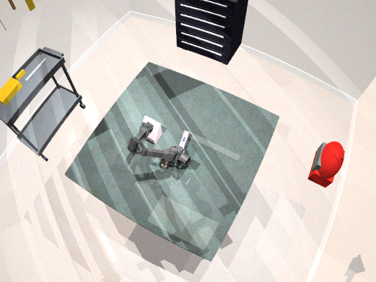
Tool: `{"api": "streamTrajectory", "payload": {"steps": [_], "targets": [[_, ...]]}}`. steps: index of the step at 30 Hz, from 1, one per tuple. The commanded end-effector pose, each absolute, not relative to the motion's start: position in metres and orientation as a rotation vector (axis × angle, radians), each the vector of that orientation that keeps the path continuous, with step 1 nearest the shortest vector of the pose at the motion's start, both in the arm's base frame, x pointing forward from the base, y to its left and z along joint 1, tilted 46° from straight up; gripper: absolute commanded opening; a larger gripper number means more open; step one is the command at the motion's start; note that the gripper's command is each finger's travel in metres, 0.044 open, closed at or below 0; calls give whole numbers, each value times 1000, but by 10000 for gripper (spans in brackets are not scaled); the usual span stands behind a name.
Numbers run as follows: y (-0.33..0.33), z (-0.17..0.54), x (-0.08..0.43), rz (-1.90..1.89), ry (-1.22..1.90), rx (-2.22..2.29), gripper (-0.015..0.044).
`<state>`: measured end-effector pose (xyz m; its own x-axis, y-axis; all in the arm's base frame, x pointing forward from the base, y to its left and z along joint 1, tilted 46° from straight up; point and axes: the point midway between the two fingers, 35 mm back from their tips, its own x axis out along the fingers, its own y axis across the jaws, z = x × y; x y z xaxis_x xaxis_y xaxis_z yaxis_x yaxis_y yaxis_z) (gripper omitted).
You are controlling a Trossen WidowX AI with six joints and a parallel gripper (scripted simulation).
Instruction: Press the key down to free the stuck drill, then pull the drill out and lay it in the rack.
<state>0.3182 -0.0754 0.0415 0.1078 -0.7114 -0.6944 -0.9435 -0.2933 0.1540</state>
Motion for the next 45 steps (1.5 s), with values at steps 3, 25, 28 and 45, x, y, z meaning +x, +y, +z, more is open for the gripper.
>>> {"api": "streamTrajectory", "payload": {"steps": [3,25,28,45], "targets": [[-80,47,321,988,1620,-2066,0],[-100,70,332,986,1621,-2067,0],[-103,73,334,986,1621,-2067,0],[-114,86,338,985,1621,-2068,0]]}}
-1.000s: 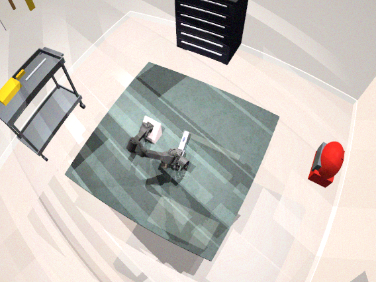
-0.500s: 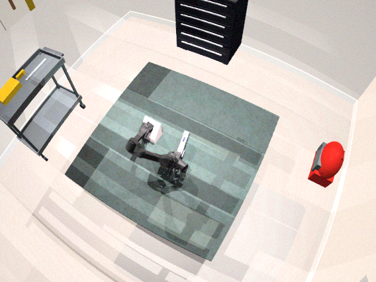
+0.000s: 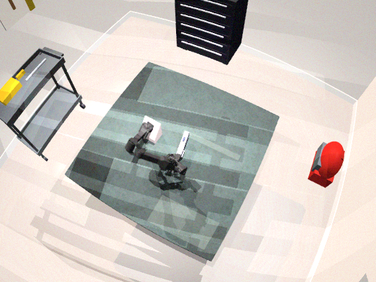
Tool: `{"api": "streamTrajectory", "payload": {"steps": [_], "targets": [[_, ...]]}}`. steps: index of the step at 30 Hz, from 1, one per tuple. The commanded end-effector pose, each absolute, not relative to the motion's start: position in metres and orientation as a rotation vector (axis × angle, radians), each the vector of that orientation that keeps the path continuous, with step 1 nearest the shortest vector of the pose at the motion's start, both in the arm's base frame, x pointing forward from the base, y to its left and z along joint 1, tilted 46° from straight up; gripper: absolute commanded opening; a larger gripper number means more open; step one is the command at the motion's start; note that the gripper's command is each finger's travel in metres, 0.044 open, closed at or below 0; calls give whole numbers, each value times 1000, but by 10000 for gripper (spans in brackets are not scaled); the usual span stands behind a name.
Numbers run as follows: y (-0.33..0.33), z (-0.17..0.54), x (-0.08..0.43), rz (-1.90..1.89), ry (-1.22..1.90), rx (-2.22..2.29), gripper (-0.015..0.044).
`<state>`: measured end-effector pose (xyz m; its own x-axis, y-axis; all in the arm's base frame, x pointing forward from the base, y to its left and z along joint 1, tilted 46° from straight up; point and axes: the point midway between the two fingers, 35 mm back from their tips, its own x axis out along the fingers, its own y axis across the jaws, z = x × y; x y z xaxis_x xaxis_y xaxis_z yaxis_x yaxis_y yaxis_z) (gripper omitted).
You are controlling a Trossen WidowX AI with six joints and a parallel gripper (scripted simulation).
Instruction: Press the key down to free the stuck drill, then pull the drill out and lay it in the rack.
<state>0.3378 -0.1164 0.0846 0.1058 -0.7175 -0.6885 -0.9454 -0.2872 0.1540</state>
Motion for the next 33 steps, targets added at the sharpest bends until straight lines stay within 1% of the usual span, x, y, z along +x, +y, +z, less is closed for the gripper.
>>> {"api": "streamTrajectory", "payload": {"steps": [1,33], "targets": [[-114,87,338,985,1621,-2068,0],[-109,99,331,985,1621,-2068,0]]}}
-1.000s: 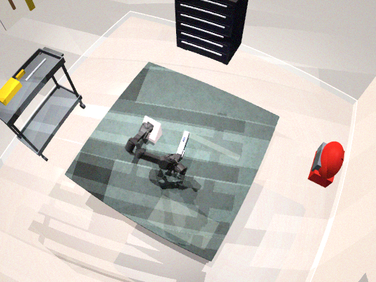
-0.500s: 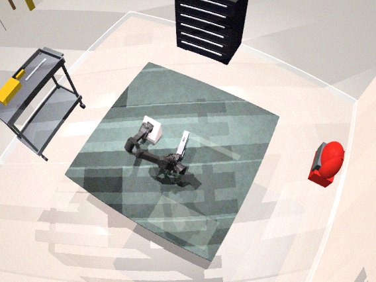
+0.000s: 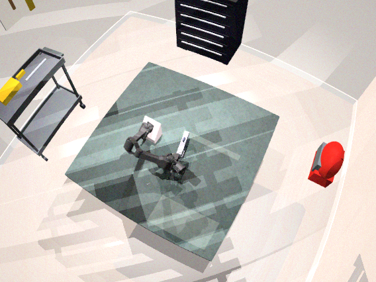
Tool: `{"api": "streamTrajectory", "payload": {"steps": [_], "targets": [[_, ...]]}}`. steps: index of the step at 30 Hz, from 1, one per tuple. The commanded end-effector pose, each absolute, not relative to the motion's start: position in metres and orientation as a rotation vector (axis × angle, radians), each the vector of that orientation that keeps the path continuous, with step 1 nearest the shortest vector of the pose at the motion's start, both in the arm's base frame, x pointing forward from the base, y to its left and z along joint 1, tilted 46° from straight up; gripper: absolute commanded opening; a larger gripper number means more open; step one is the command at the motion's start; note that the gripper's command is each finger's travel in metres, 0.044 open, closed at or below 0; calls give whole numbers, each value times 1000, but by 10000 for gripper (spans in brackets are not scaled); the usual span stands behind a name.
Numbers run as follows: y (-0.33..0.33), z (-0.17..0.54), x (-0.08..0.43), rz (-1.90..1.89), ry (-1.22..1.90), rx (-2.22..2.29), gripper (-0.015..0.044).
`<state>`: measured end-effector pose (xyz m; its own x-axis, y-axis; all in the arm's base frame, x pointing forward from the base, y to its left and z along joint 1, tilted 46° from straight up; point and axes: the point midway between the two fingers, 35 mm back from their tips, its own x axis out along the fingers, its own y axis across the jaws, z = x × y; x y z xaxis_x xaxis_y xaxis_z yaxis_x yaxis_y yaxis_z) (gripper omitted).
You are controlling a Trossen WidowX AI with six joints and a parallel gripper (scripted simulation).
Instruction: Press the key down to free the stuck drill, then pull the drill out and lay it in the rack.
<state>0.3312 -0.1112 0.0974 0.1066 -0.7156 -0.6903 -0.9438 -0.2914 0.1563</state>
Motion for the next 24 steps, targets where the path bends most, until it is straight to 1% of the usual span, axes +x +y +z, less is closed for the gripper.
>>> {"api": "streamTrajectory", "payload": {"steps": [1,24], "targets": [[-108,99,331,985,1621,-2068,0],[-102,106,329,986,1621,-2067,0]]}}
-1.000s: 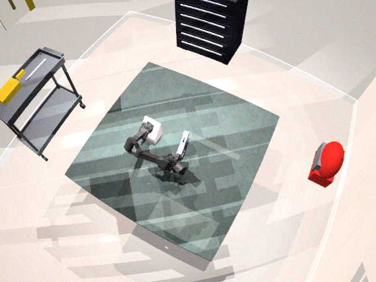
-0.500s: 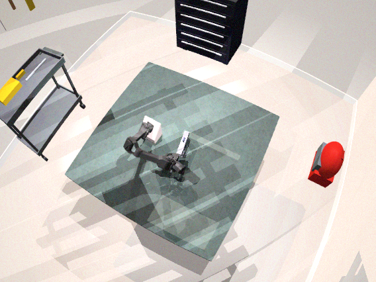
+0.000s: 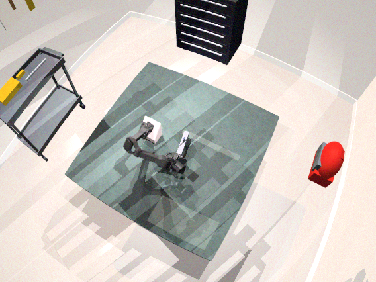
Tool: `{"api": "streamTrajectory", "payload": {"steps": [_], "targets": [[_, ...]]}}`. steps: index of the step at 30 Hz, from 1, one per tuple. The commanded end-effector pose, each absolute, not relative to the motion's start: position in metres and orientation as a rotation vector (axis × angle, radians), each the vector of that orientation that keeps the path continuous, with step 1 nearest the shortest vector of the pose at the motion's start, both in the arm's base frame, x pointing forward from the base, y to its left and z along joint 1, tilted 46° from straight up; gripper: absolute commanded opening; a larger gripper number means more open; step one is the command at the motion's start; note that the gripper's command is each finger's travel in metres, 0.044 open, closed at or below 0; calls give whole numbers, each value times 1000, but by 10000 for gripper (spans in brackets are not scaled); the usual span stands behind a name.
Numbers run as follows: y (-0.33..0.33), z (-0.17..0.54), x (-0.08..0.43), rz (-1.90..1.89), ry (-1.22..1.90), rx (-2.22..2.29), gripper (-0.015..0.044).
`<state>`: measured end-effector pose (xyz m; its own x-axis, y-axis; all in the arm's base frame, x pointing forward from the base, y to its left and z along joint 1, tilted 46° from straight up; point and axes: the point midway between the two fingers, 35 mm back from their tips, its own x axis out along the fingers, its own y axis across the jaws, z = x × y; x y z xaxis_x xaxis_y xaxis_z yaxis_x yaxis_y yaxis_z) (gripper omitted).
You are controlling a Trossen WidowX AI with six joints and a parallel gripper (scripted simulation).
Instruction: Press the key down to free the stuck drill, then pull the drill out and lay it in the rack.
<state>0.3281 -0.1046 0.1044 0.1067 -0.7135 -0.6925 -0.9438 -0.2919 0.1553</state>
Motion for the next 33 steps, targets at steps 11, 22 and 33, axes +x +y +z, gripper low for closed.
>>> {"api": "streamTrajectory", "payload": {"steps": [11,22,33], "targets": [[-98,108,328,986,1621,-2067,0],[-95,109,328,986,1620,-2067,0],[-91,111,328,986,1620,-2067,0]]}}
